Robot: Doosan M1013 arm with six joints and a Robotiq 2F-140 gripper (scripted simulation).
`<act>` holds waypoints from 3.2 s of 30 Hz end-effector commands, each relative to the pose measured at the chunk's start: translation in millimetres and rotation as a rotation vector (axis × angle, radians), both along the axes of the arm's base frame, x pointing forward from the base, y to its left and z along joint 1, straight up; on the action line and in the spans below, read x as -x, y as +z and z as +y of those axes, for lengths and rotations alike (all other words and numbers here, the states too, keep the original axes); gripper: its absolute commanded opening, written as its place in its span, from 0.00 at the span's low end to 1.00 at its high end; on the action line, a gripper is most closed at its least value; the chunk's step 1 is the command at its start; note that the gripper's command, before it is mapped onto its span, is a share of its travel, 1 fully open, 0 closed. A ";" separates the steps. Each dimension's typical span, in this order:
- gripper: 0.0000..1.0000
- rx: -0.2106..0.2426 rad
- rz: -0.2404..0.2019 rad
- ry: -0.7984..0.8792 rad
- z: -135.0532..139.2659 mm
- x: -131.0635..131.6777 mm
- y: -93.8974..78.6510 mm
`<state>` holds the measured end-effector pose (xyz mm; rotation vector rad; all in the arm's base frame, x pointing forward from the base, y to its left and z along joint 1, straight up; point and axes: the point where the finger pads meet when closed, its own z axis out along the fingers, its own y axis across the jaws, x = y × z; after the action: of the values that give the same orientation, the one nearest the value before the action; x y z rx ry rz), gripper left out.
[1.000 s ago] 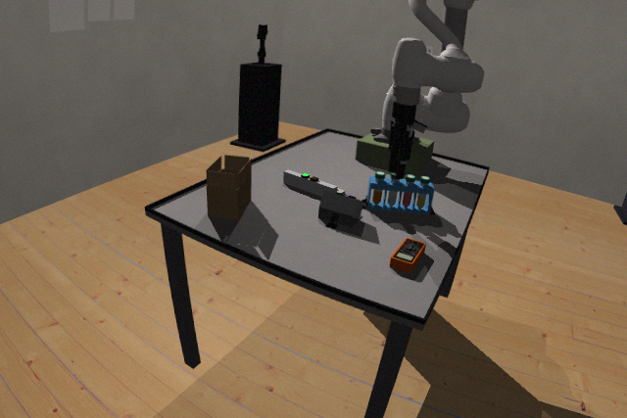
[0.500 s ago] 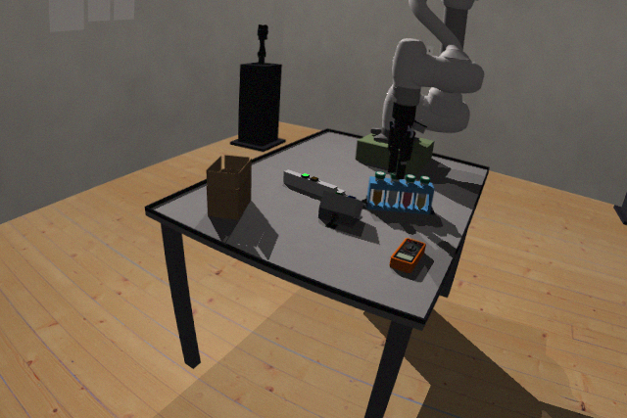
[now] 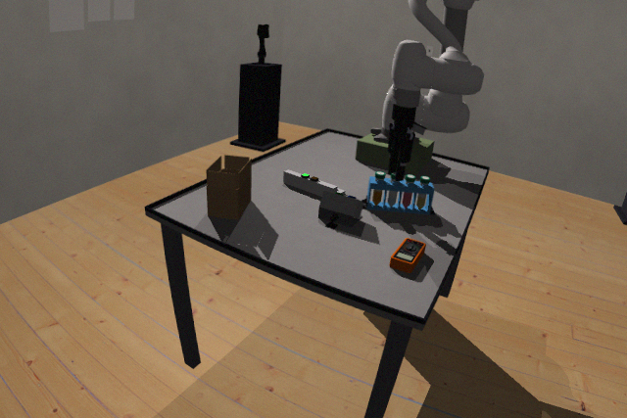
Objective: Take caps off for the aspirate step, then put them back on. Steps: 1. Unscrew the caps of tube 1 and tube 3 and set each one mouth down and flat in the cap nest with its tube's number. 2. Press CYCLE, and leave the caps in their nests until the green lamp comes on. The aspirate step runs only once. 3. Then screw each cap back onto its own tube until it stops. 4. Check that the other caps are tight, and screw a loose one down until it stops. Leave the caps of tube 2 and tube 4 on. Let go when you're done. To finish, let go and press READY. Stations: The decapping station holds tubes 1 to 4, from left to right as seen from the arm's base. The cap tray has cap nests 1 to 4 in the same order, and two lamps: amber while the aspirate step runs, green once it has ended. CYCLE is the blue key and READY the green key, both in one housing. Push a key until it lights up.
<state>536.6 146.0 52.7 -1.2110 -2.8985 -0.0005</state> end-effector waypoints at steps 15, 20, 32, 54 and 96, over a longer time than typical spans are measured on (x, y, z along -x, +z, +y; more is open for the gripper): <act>0.30 -0.001 -0.001 -0.034 0.2 -0.5 0.7; 0.30 -0.001 -0.001 -0.200 0.2 -0.5 0.7; 0.30 -0.001 -0.001 -0.534 0.2 -0.5 0.6; 0.41 -0.001 -0.001 -0.786 0.2 -0.6 -0.5; 0.30 -0.001 -0.001 0.000 0.2 -0.4 0.4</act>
<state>536.5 146.0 52.4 -1.2114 -2.8986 -0.0004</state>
